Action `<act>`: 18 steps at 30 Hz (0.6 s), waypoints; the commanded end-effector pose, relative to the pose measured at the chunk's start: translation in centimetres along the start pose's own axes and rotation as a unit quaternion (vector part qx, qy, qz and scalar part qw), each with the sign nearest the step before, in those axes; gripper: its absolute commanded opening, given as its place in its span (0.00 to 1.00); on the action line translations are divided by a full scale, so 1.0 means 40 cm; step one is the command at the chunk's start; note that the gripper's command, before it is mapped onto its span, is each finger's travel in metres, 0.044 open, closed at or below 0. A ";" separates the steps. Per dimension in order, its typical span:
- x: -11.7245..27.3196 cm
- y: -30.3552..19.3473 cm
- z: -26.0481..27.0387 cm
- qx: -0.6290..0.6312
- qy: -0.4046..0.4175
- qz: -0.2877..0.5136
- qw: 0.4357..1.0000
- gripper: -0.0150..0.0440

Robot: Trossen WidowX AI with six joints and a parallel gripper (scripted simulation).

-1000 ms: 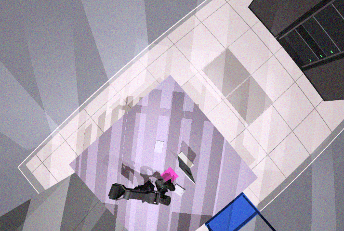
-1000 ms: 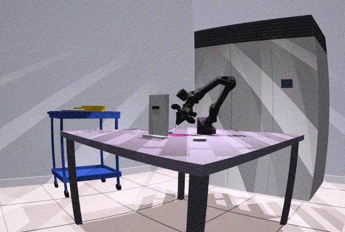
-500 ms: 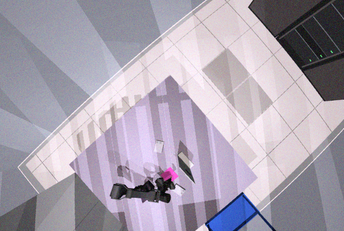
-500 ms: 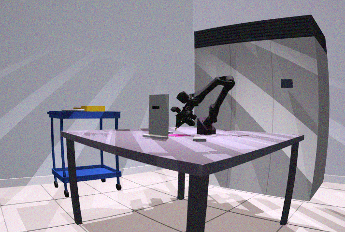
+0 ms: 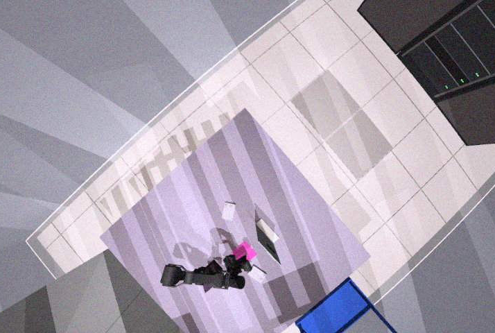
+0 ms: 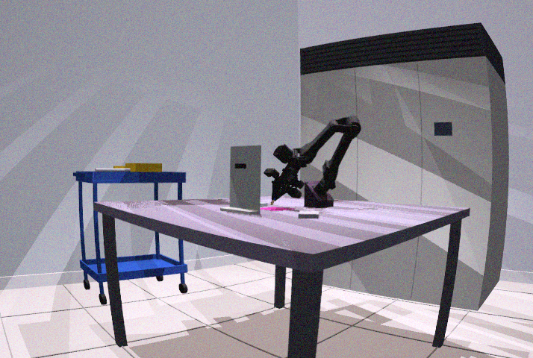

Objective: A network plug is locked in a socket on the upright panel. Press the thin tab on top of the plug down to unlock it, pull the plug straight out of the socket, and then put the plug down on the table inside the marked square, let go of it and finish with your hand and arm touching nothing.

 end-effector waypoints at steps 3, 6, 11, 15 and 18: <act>-0.011 -0.001 0.017 -0.005 0.002 0.001 1.000 0.25; -0.016 0.000 0.023 -0.005 0.002 0.001 1.000 0.25; -0.024 0.002 0.032 -0.005 0.002 0.000 1.000 0.25; -0.026 0.002 0.032 -0.005 0.002 0.000 1.000 0.25; -0.028 0.003 0.031 -0.005 0.002 0.000 1.000 0.25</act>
Point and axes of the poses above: the point midway between the two fingers, 35 mm back from their tips, its own x axis back along the fingers, its own z axis across the jaws, y = z × x, the point moved 3 cm from there along x, back along the fingers, and after that the axes turned 4 degrees about -x, right-handed, at the moved point
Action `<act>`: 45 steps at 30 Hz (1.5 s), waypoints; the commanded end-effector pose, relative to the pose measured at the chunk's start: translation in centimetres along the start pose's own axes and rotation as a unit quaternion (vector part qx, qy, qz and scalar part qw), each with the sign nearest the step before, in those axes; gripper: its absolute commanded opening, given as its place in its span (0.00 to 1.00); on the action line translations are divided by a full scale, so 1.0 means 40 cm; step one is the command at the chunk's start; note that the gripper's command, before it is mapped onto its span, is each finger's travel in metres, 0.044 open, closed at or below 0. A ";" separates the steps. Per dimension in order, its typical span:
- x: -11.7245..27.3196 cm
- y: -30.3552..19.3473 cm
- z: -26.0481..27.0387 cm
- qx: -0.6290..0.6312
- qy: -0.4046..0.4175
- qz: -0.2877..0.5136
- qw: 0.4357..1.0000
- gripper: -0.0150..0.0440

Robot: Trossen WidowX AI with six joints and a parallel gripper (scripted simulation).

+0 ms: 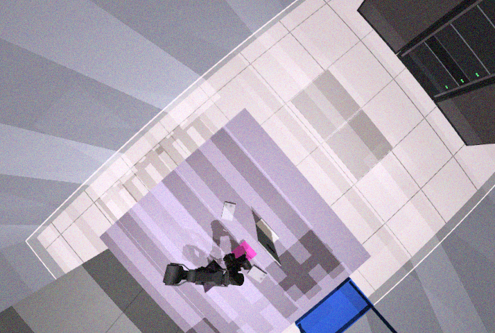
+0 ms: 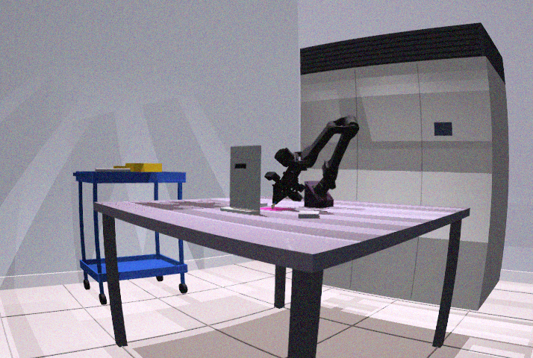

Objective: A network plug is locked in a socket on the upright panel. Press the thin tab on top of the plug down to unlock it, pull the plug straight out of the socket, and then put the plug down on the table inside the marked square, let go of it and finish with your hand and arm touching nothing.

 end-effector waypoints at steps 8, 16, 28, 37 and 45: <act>-0.007 0.002 0.001 0.000 0.000 0.000 1.000 0.25; -0.007 0.002 0.001 0.000 0.000 0.000 1.000 0.39; 0.001 0.001 0.001 0.000 0.001 0.001 1.000 0.52; 0.021 -0.001 0.001 -0.001 0.001 0.002 1.000 0.52; 0.040 -0.002 0.002 -0.002 0.001 0.003 1.000 0.52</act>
Point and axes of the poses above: the point midway between the two fingers, 35 mm back from their tips, its own x axis back along the fingers, its own z axis across the jaws, y = z × x, the point moved 3 cm from there along x, back along the fingers, and after that the axes turned 4 degrees about -x, right-handed, at the moved point
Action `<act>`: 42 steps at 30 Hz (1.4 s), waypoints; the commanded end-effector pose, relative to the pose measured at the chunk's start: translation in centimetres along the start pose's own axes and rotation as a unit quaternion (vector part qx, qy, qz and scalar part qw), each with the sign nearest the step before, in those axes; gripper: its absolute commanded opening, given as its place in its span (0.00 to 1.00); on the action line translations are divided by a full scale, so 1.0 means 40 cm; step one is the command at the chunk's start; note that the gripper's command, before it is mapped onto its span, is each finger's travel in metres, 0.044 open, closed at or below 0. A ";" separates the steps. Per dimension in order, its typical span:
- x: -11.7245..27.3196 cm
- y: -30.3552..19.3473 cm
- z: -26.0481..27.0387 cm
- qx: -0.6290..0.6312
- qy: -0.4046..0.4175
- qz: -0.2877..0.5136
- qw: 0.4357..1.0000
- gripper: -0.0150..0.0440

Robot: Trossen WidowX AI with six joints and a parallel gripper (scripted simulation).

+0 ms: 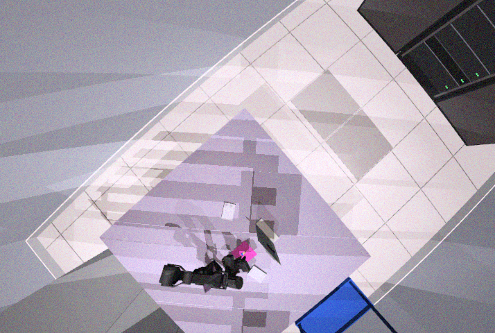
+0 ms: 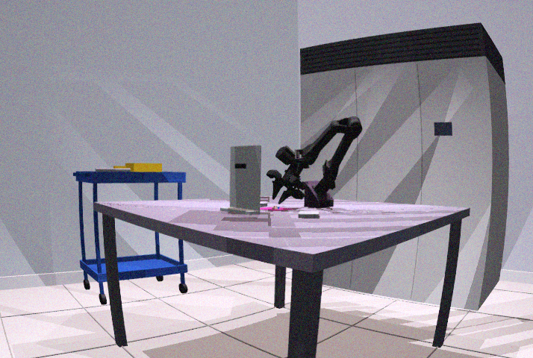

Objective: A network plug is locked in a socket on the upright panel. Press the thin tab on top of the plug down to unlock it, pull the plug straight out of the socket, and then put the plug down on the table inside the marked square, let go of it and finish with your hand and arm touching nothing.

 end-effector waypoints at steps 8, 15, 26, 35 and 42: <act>0.026 0.001 -0.004 0.003 -0.002 -0.002 1.000 0.52; 0.038 0.000 -0.011 0.003 -0.002 -0.001 1.000 0.52; 0.061 -0.004 -0.034 0.003 -0.002 0.001 1.000 0.52; 0.083 -0.005 -0.051 0.003 -0.002 0.002 1.000 0.52; 0.101 -0.006 -0.063 0.003 -0.002 0.003 1.000 0.52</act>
Point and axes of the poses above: the point midway between the two fingers, 35 mm back from their tips, its own x axis back along the fingers, its own z axis across the jaws, y = z × x, the point moved 3 cm from there along x, back along the fingers, and after that the axes turned 4 degrees about -x, right-handed, at the moved point
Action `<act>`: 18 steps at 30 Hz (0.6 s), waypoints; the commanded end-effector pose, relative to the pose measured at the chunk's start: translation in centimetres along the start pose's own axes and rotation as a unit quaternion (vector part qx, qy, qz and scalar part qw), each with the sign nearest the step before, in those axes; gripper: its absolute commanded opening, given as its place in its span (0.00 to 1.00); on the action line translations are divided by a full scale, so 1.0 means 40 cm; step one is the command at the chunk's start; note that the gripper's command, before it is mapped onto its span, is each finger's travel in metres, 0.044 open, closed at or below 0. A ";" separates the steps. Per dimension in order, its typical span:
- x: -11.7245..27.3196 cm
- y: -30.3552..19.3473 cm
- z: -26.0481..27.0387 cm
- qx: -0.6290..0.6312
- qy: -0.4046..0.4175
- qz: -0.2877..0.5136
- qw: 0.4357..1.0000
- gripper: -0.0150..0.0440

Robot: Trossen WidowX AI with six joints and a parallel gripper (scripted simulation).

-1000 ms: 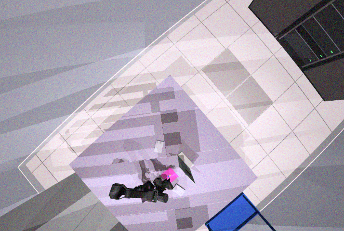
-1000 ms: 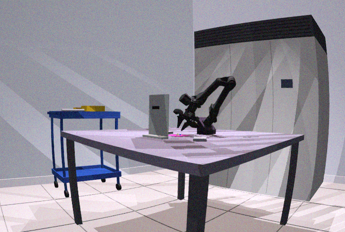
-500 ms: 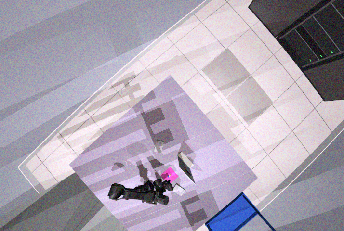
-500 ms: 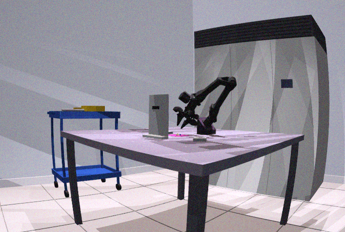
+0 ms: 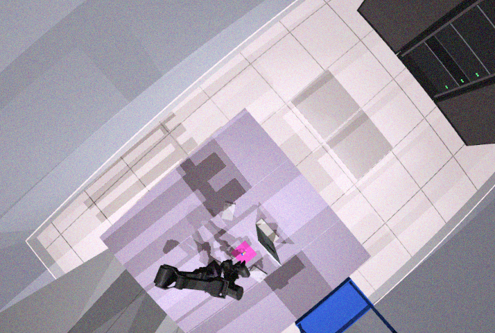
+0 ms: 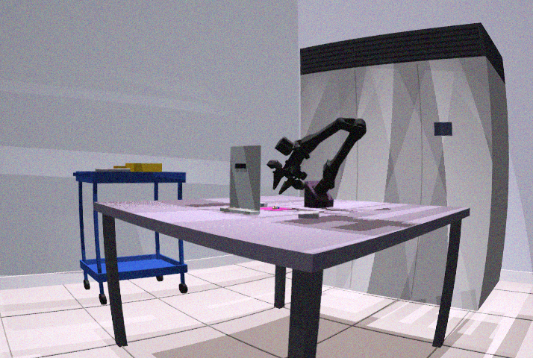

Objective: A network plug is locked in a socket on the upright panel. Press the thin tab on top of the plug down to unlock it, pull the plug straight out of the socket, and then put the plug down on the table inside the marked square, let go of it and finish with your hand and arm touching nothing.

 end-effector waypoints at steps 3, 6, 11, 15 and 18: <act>0.018 0.001 -0.018 0.005 -0.003 0.000 1.000 0.52; 0.026 0.001 -0.023 0.005 -0.003 0.000 1.000 0.52; 0.040 0.002 -0.031 0.005 -0.003 0.000 1.000 0.52; 0.052 0.003 -0.037 0.005 -0.003 0.000 1.000 0.52; 0.061 0.004 -0.042 0.005 -0.003 -0.001 1.000 0.52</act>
Point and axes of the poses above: the point midway between the two fingers, 35 mm back from their tips, its own x axis back along the fingers, its own z axis across the jaws, y = z × x, the point moved 3 cm from there along x, back along the fingers, and after that the axes turned 4 degrees about -x, right-handed, at the moved point
